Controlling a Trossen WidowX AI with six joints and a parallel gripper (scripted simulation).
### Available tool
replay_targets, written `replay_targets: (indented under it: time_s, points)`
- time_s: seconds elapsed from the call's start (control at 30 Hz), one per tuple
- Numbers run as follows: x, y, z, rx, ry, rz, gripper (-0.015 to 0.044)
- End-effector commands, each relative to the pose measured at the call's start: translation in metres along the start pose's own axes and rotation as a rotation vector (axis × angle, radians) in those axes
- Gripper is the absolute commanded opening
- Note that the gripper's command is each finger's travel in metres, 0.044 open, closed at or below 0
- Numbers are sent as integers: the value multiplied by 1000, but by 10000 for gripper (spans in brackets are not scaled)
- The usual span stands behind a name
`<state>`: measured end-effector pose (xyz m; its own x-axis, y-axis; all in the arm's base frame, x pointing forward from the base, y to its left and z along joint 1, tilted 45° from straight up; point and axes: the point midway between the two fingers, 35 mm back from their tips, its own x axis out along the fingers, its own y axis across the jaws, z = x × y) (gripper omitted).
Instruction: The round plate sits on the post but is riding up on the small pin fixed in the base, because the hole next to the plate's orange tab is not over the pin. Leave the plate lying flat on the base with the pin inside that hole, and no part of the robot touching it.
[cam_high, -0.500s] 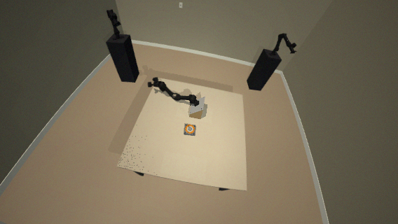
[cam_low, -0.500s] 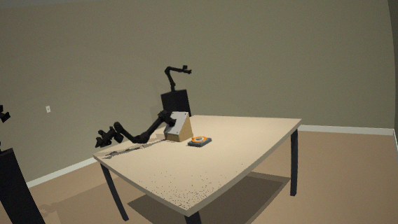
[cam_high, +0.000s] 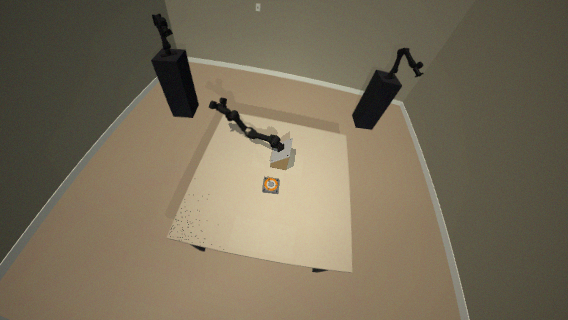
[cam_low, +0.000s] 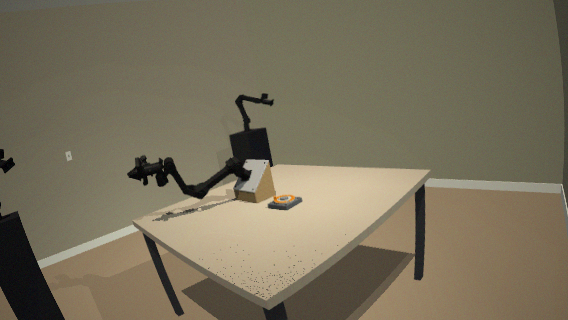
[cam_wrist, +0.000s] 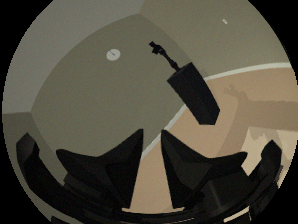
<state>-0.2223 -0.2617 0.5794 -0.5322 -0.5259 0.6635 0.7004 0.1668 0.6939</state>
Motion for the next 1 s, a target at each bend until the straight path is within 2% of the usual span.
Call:
replay_targets:
  time_s: [0.0, 0.3, 0.5, 0.57, 0.8, 0.87, 0.97]
  points:
    - [-20, 63, 39, 86, -67, 192, 0]
    - [-82, 171, 96, 222, -126, 562, 0]
    - [-152, 245, 121, 279, -109, 853, 0]
    - [-170, 261, 124, 287, -97, 920, 0]
    - [-272, 327, 125, 289, 5, 1246, 0]
    - [-283, 332, 122, 294, 22, 1259, 0]
    - [-336, 356, 108, 268, 115, 1397, 0]
